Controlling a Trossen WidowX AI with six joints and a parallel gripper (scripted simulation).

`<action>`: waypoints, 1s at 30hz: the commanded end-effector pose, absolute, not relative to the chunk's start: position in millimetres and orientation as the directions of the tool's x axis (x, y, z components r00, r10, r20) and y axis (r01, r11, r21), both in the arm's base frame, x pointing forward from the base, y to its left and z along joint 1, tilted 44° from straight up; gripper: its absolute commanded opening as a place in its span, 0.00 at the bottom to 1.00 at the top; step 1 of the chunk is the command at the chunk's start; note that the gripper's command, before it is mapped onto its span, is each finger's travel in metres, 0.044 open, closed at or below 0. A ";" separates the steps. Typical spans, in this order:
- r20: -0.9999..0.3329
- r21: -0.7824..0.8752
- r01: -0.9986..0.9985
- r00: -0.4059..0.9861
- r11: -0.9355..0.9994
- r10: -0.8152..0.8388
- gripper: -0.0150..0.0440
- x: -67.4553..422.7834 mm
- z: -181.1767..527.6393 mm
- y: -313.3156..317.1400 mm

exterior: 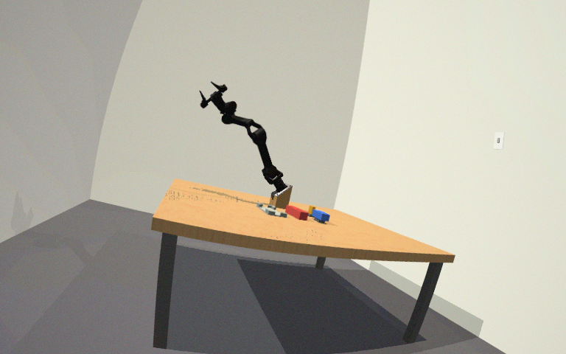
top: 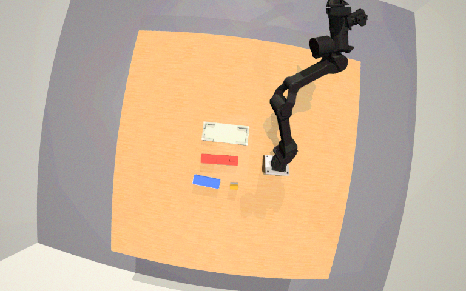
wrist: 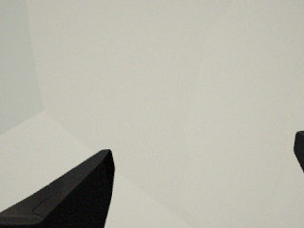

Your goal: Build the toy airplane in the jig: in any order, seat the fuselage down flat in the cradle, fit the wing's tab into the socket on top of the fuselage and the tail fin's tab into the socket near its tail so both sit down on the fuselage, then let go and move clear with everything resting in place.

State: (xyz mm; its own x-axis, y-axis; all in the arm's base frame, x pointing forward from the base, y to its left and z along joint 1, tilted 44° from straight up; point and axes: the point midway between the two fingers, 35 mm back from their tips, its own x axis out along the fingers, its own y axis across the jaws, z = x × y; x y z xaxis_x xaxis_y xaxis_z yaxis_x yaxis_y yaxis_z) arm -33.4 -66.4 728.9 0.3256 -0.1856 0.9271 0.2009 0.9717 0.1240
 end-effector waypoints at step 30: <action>0.758 0.613 -0.252 -0.083 0.749 -0.648 1.00 -69.6 641.7 -321.6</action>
